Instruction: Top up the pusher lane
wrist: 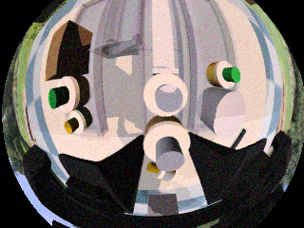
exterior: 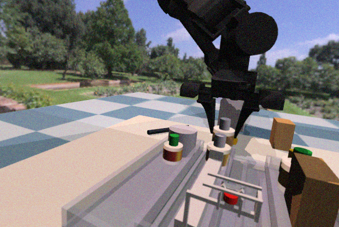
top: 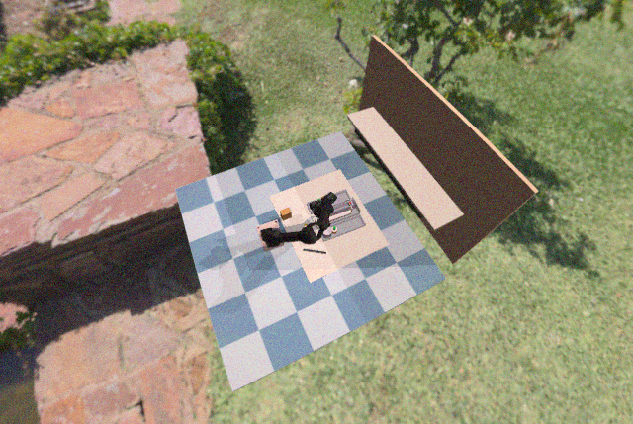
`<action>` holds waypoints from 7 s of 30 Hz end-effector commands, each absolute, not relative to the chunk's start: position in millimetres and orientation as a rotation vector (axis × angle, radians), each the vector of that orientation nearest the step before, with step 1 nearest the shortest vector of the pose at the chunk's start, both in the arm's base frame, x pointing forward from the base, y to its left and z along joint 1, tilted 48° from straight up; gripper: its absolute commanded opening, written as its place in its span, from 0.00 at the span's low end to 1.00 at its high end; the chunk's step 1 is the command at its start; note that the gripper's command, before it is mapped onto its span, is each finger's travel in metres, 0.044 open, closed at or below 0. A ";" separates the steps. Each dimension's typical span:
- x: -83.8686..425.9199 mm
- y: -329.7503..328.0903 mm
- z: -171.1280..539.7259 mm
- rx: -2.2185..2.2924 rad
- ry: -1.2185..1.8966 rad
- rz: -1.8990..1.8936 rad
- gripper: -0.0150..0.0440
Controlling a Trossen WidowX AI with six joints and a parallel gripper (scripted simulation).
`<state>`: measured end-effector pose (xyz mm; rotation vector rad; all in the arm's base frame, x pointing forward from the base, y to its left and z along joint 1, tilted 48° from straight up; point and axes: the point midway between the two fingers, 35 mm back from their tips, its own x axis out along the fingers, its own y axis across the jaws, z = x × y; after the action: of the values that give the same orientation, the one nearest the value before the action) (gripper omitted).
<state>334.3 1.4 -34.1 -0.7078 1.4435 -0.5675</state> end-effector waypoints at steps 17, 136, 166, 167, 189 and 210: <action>349.8 3.9 -29.0 -0.703 1.416 -0.572 0.25; 354.8 -5.6 -39.2 -0.703 1.415 -0.573 0.25; 353.9 -12.2 -45.0 -0.703 1.415 -0.573 0.25; 353.8 -12.4 -45.2 -0.704 1.415 -0.573 0.25; 351.7 -15.3 -47.6 -0.704 1.415 -0.573 0.25; 348.2 -15.6 -47.7 -0.704 1.416 -0.573 0.25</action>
<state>347.0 -14.6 -48.5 -0.7029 1.4266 -0.5660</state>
